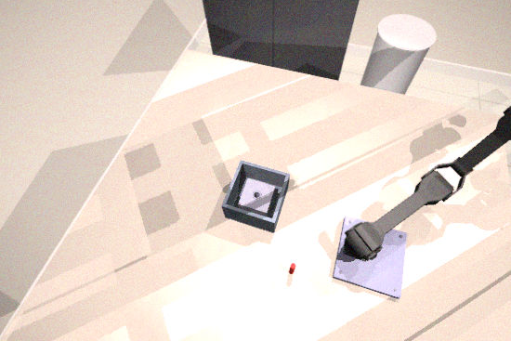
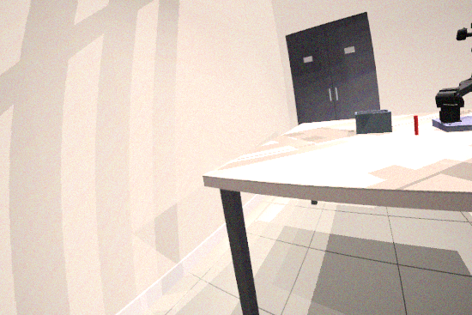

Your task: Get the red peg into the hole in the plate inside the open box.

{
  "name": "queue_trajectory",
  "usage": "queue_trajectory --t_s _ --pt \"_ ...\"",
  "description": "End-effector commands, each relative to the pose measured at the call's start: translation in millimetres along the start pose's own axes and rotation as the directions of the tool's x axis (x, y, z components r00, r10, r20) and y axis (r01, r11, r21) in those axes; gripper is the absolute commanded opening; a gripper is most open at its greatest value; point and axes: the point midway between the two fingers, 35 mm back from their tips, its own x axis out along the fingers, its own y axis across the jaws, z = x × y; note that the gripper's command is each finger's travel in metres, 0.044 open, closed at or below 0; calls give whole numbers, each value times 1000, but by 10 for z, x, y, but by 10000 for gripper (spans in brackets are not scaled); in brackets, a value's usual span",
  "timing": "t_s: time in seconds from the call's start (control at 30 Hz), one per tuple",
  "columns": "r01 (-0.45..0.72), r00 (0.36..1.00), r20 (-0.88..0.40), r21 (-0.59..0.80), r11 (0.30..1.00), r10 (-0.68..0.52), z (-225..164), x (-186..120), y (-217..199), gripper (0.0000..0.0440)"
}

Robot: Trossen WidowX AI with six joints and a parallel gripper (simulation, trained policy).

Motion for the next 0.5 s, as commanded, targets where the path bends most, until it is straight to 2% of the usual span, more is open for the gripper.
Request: queue_trajectory --t_s 0.0,0.03,0.23,0.47 --pt "-7 1000 3 9 1000 7 6 0 36 424" --pt "-18 1000 12 20 1000 17 35 2 85 440" --pt "-135 982 149 106 985 119 553 1 554 440" --pt "-304 917 319 177 936 237 1256 -124 1102 440"
